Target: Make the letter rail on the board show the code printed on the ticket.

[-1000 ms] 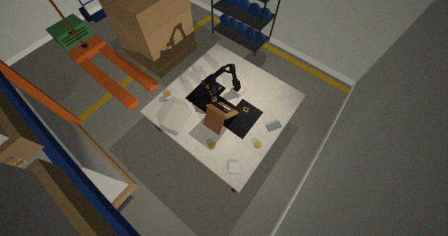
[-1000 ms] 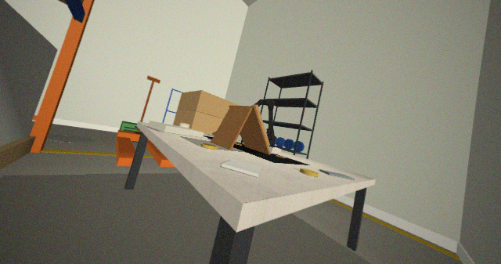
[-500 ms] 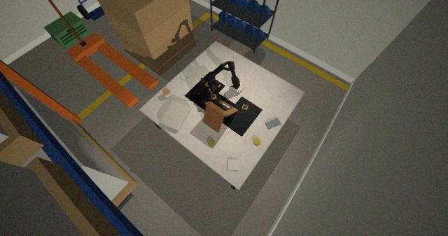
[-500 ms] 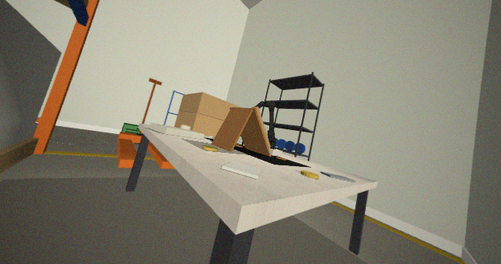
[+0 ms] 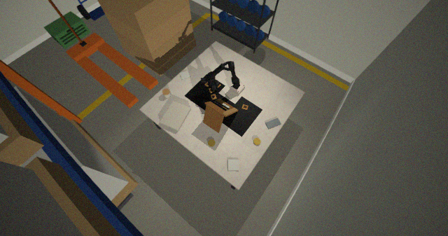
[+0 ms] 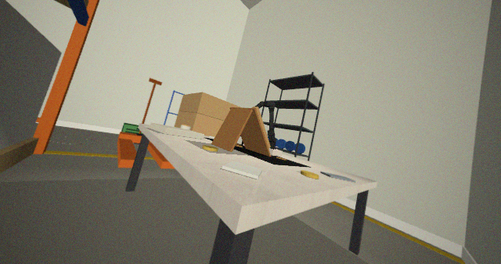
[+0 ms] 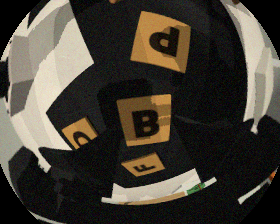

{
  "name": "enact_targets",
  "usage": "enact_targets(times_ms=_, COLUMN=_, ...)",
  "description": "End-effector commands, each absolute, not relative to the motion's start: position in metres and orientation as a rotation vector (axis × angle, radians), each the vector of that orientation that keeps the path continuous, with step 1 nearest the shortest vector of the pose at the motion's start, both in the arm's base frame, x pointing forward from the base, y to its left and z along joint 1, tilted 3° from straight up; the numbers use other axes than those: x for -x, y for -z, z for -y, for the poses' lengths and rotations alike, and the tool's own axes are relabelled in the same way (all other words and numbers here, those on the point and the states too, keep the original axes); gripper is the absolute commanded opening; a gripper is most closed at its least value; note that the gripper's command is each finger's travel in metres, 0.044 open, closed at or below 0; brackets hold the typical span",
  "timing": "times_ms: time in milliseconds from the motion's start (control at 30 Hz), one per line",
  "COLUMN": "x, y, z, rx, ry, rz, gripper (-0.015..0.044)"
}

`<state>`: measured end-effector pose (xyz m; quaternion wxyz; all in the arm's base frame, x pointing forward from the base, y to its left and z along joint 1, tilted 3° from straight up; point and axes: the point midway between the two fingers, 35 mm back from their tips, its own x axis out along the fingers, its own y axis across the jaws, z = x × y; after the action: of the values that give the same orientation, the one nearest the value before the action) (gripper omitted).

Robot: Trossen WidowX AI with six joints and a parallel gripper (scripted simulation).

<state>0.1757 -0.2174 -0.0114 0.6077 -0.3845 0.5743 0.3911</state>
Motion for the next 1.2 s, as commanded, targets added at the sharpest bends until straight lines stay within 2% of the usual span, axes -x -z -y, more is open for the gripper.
enact_targets(times_ms=0, x=-0.175, y=0.012, z=0.217, rx=0.884, ry=-0.903, rz=-1.332, gripper=0.028)
enact_targets(times_ms=233, x=-0.176, y=0.012, z=0.217, rx=0.884, ry=-0.903, rz=-1.332, gripper=0.0233)
enact_targets(times_ms=533, x=-0.175, y=0.006, z=0.216, rx=0.884, ry=-0.903, rz=-1.332, gripper=0.0)
enact_targets(times_ms=1167, x=-0.174, y=-0.002, z=0.214, rx=0.884, ry=-0.903, rz=-1.332, gripper=0.0)
